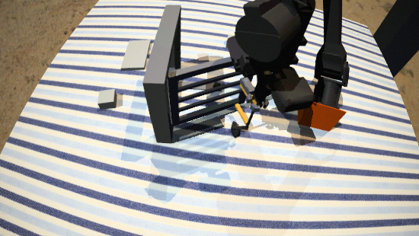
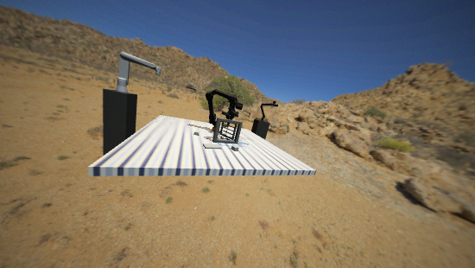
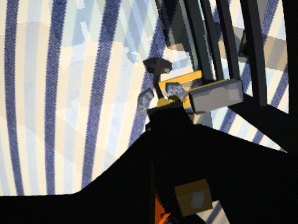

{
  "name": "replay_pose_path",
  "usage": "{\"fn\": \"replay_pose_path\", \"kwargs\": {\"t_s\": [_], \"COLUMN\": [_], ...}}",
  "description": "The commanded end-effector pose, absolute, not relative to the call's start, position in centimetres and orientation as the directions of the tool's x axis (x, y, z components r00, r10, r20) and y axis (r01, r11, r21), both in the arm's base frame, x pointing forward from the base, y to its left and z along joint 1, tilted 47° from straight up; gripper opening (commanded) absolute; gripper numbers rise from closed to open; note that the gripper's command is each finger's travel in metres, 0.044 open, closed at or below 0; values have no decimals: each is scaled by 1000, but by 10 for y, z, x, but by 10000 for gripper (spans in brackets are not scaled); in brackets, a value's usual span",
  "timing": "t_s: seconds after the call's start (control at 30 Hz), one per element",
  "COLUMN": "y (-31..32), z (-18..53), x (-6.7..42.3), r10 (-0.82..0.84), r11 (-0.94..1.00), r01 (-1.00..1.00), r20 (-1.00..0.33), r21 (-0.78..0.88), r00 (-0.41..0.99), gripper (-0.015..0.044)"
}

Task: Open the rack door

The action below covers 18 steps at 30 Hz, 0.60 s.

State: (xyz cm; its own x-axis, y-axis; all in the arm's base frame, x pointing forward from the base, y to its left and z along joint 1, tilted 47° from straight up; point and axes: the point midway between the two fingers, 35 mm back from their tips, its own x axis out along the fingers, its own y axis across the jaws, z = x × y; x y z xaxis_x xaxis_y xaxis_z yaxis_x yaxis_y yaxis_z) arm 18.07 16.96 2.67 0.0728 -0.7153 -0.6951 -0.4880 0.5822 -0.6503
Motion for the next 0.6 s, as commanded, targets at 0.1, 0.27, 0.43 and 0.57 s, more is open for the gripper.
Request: {"fn": "replay_pose_path", "kwargs": {"t_s": [0.1,0.27,0.43,0.57], "y": [183,192,202,209], "z": [13,4,-6,-13], "x": [176,174,172,172], "r10": [-712,-711,-711,-710], "r11": [632,655,674,686], "r01": [-369,-293,-214,-152], "r20": [-699,-699,-700,-700], "r21": [-682,-696,-707,-711], "r00": [71,71,71,71], "gripper": [9,9,9,9]}}
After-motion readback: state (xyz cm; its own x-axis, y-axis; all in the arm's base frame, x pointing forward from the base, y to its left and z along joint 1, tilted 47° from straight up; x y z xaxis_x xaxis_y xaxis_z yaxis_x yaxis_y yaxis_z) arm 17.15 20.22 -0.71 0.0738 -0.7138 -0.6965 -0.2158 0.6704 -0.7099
